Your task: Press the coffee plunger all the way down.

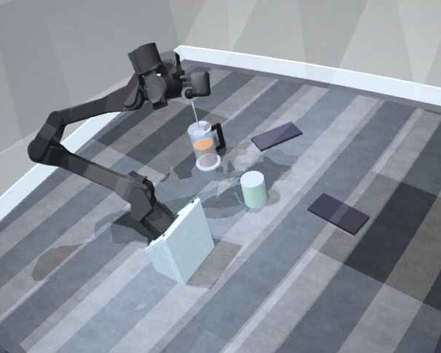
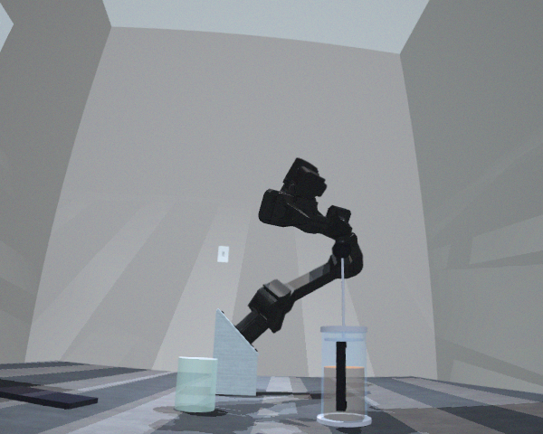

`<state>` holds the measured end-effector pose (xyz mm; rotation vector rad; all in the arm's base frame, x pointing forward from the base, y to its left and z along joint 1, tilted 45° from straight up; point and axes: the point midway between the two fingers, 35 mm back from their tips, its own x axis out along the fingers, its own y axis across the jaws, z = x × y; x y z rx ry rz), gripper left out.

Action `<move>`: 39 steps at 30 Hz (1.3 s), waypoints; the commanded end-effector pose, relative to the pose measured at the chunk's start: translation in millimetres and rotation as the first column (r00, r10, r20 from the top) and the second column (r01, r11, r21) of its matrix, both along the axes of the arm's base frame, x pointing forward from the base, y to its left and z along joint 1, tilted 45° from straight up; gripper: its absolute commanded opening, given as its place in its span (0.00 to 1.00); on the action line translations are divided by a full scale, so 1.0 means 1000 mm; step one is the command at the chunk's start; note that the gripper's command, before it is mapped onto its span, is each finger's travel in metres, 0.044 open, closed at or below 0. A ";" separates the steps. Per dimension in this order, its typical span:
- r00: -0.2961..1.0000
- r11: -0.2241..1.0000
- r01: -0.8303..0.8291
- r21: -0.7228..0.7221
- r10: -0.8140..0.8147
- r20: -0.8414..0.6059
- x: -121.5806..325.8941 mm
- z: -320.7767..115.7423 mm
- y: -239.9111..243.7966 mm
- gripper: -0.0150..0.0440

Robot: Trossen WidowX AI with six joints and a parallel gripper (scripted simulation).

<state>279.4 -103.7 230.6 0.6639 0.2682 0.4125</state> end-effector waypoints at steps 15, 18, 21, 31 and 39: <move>1.000 1.000 0.005 0.000 -0.005 -0.002 0.013 -0.019 0.024 1.00; 1.000 1.000 0.005 -0.001 -0.005 -0.002 0.018 -0.020 0.026 1.00; 1.000 1.000 0.005 -0.001 -0.005 -0.001 0.022 -0.020 0.028 1.00; 1.000 1.000 0.005 0.001 -0.005 0.003 0.036 -0.021 0.036 1.00; 1.000 1.000 0.005 0.002 -0.005 0.004 0.038 -0.021 0.038 0.82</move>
